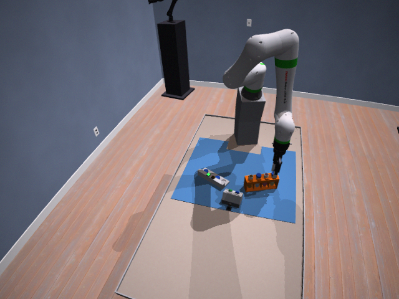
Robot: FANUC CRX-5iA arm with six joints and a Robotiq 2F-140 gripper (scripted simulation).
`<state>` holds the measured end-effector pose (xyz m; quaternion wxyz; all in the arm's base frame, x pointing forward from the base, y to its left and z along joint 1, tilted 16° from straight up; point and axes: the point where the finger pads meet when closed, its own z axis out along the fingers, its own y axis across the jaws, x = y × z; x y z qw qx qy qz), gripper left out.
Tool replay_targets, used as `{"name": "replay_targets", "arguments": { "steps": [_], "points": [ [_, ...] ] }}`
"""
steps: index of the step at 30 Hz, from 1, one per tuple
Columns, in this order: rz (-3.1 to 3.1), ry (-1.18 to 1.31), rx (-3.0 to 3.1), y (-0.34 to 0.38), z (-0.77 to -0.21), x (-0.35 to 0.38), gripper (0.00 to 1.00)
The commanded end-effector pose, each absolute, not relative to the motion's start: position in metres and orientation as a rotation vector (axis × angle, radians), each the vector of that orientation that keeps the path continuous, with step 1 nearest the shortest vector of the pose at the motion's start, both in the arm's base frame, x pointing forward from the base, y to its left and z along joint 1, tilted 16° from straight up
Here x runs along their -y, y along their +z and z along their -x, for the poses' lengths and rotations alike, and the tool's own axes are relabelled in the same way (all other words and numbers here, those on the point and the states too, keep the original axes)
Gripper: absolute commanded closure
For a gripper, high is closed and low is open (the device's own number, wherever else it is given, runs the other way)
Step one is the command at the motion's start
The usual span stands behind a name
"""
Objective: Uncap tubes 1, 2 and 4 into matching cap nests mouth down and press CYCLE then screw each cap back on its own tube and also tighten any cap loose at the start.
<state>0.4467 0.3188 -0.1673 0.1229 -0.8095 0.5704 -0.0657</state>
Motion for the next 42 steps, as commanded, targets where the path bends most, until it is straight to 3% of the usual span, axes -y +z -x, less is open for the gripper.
{"name": "replay_targets", "arguments": {
  "steps": [1, 21, 22, 36, 42],
  "points": [
    [2.500, -0.219, -1.460, -0.1672, -0.4471, -0.3189, 0.65],
    [2.833, -0.307, -0.769, -0.1672, -0.4471, -0.3189, 0.65],
    [2.833, -0.307, -0.769, -0.1672, -0.4471, -0.3189, 1.00],
    [2.833, -0.307, -0.769, -0.1672, -0.4471, -0.3189, 1.00],
    [2.664, -0.259, -1.174, -0.1674, -0.4472, -0.3189, 1.00]
  ]
}}
